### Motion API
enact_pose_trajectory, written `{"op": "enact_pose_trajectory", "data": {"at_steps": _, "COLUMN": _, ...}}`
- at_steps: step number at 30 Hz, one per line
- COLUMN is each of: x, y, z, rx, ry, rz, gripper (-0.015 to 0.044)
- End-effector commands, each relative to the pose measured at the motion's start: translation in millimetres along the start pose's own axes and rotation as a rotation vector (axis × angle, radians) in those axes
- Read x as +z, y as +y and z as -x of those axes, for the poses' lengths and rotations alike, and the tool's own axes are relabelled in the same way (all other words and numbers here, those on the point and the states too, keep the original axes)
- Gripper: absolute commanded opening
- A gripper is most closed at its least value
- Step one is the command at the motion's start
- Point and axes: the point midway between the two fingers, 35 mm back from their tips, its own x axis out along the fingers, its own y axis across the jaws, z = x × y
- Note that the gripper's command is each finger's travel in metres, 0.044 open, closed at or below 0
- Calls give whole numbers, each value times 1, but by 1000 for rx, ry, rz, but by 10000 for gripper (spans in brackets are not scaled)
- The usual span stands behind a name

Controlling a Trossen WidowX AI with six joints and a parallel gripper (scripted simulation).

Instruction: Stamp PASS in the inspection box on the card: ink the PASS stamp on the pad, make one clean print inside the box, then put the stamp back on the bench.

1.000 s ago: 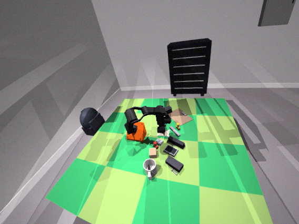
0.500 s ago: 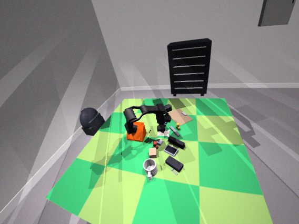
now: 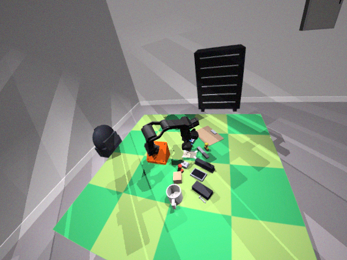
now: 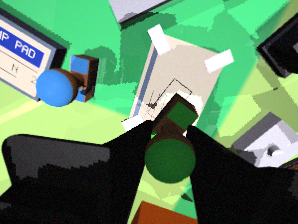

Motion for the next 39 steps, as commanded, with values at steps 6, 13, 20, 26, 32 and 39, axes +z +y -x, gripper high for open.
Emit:
{"op": "enact_pose_trajectory", "data": {"at_steps": 6, "x": 1, "y": 0, "z": 15, "rx": 4, "ry": -3, "rz": -7, "gripper": 0}}
{"op": "enact_pose_trajectory", "data": {"at_steps": 13, "x": 0, "y": 0, "z": 26, "rx": 3, "ry": -3, "rz": -7, "gripper": 0}}
{"op": "enact_pose_trajectory", "data": {"at_steps": 20, "x": 20, "y": -9, "z": 30, "rx": 8, "ry": -5, "rz": -7, "gripper": 0}}
{"op": "enact_pose_trajectory", "data": {"at_steps": 26, "x": 47, "y": -24, "z": 31, "rx": 12, "ry": -8, "rz": -8, "gripper": 0}}
{"op": "enact_pose_trajectory", "data": {"at_steps": 32, "x": 72, "y": -43, "z": 32, "rx": 11, "ry": -9, "rz": -10, "gripper": 0}}
{"op": "enact_pose_trajectory", "data": {"at_steps": 39, "x": 98, "y": -68, "z": 29, "rx": 7, "ry": -9, "rz": -13, "gripper": 0}}
